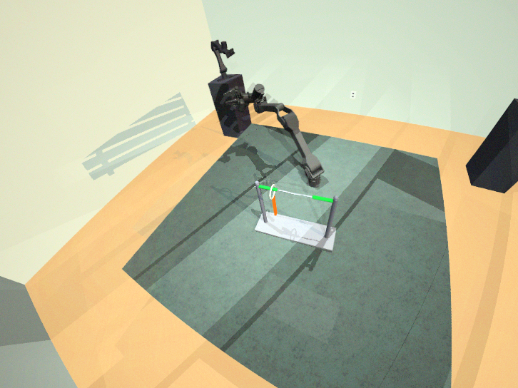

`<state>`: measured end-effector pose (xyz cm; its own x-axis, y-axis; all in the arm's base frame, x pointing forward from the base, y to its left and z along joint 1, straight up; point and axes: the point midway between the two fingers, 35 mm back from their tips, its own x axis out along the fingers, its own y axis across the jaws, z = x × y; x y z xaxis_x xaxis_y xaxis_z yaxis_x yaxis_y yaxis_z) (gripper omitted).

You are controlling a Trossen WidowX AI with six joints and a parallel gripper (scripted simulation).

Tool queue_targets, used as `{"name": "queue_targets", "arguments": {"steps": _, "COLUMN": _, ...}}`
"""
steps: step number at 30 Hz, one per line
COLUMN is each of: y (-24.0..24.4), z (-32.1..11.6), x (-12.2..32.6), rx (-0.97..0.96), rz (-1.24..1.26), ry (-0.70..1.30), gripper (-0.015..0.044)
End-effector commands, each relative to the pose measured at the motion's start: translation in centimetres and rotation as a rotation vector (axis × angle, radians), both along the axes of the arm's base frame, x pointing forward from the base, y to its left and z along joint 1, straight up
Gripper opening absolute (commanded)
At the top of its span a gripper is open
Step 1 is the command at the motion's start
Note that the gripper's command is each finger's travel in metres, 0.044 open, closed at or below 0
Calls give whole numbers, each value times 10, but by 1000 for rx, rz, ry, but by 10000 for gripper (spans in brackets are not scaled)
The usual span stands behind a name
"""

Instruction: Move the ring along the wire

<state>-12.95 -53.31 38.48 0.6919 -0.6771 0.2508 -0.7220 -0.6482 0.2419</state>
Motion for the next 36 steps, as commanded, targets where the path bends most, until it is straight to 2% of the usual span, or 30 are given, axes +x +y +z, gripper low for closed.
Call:
{"name": "queue_targets", "arguments": {"steps": 1, "y": 0, "z": 0, "x": 1, "rx": 6, "rz": 4, "ry": -5, "gripper": 374}}
{"name": "queue_targets", "arguments": {"steps": 9, "y": 12, "z": -1, "x": 66, "rx": 301, "rz": 156, "ry": -226, "gripper": 164}}
{"name": "queue_targets", "arguments": {"steps": 22, "y": 64, "z": -23, "x": 172, "rx": 872, "rz": 385, "ry": -565, "gripper": 160}}
{"name": "queue_targets", "arguments": {"steps": 36, "y": 159, "z": -72, "x": 263, "rx": 1539, "rz": 519, "ry": -856, "gripper": 160}}
